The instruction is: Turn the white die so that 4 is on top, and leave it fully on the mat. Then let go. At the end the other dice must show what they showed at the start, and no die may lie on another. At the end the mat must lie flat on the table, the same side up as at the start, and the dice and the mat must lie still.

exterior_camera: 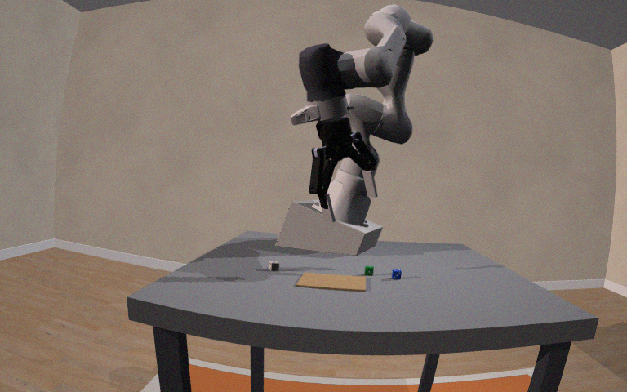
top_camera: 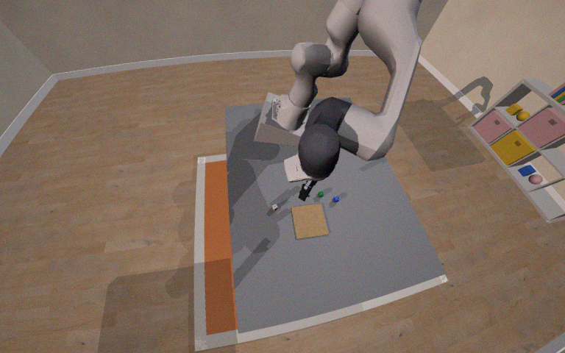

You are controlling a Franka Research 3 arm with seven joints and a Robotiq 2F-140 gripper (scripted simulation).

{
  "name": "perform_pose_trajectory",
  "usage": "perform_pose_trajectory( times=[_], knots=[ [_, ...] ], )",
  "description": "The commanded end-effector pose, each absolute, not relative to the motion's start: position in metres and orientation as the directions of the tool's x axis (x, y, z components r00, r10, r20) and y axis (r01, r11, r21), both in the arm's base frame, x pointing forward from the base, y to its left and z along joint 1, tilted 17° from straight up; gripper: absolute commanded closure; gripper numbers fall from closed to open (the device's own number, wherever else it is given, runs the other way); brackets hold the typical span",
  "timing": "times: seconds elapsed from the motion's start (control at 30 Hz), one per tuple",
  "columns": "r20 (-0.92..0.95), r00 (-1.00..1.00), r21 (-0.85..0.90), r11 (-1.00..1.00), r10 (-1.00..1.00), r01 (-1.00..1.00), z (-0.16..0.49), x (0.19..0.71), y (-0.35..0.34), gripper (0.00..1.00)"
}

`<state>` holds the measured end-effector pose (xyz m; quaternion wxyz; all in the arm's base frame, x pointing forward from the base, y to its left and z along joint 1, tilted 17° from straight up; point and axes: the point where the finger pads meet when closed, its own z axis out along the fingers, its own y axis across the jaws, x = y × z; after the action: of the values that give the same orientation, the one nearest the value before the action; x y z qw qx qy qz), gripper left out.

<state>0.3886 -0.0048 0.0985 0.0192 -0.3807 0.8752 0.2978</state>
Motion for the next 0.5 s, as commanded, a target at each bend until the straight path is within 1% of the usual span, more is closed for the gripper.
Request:
perform_pose_trajectory(
  times=[0.0,0.03,0.07,0.13,0.17,0.2,0.23,0.33,0.4,0.47],
  knots=[
    [-0.271,-0.678,0.353,0.584,-0.684,-0.731,0.081,0.404,-0.065,0.00],
    [-0.271,-0.678,0.353,0.584,-0.684,-0.731,0.081,0.404,-0.065,0.00],
    [-0.268,-0.683,0.306,0.612,-0.680,-0.729,0.074,0.406,-0.089,0.00],
    [-0.266,-0.684,0.294,0.619,-0.679,-0.728,0.072,0.406,-0.096,0.00],
    [-0.261,-0.690,0.244,0.645,-0.675,-0.724,0.065,0.407,-0.121,0.00],
    [-0.261,-0.690,0.244,0.645,-0.675,-0.724,0.065,0.407,-0.121,0.00],
    [-0.263,-0.694,0.205,0.664,-0.670,-0.719,0.058,0.409,-0.140,0.00],
    [-0.263,-0.694,0.205,0.664,-0.670,-0.719,0.058,0.409,-0.140,0.00],
    [-0.263,-0.699,0.155,0.686,-0.665,-0.711,0.051,0.412,-0.164,0.00],
    [-0.262,-0.701,0.139,0.693,-0.664,-0.708,0.049,0.412,-0.172,0.00]
  ],
)
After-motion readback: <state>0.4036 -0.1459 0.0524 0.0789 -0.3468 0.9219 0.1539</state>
